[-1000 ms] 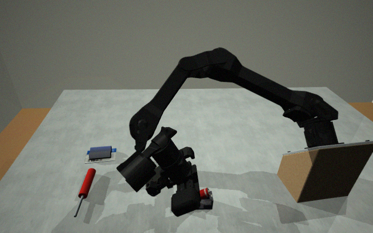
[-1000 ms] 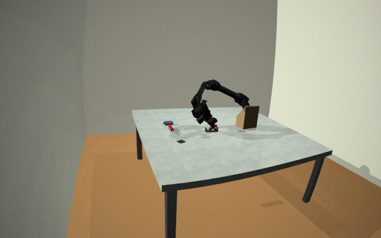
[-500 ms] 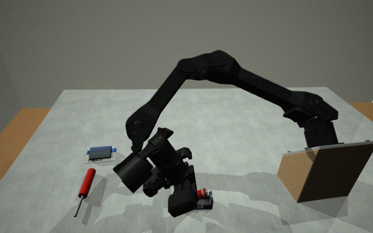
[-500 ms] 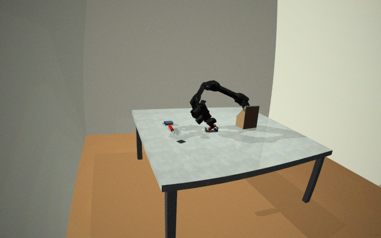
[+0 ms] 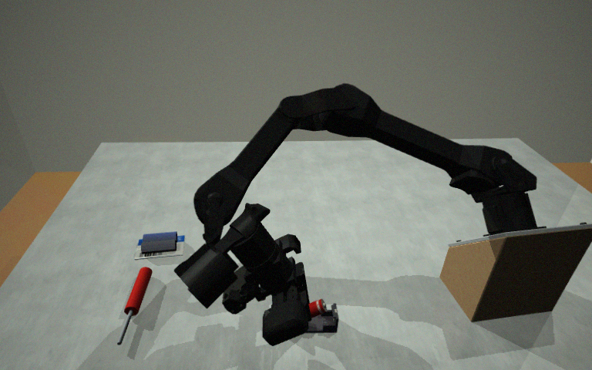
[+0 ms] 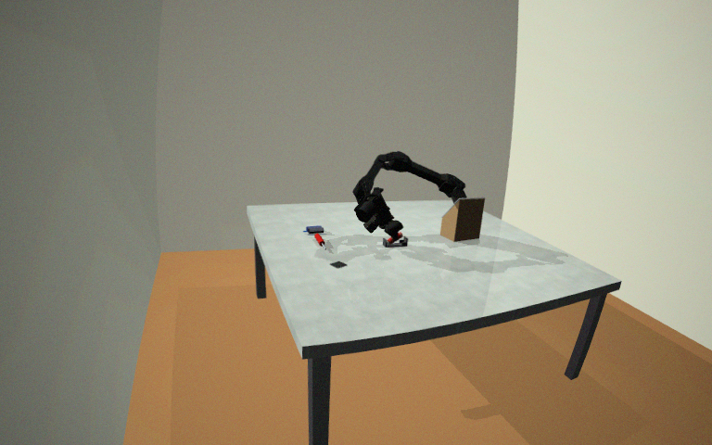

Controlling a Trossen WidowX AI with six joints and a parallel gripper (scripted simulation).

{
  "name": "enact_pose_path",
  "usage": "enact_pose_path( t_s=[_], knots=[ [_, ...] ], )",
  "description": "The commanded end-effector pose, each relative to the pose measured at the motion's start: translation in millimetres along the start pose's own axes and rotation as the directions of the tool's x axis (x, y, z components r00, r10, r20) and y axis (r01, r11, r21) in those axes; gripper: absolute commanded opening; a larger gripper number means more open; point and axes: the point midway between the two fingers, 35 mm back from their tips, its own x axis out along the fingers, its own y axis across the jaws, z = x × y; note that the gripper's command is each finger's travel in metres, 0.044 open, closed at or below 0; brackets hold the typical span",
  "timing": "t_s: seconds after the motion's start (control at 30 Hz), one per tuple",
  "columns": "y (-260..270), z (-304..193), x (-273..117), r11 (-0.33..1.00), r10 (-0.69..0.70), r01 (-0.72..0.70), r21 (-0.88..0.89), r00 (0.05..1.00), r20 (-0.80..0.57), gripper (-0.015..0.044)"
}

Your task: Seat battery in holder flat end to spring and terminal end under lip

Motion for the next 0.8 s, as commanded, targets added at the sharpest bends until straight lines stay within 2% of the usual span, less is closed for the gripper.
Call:
enact_pose_path(
  t_s=[0.0,0.77],
  knots=[
    [0.0,4.2,-1.1,1.000,0.004,-0.004,0.007,1.000,0.006,0.0071],
    [3.7,7.0,1.0,1.000,0.025,-0.024,-0.009,0.995,0.101,0.0071]
  ],
)
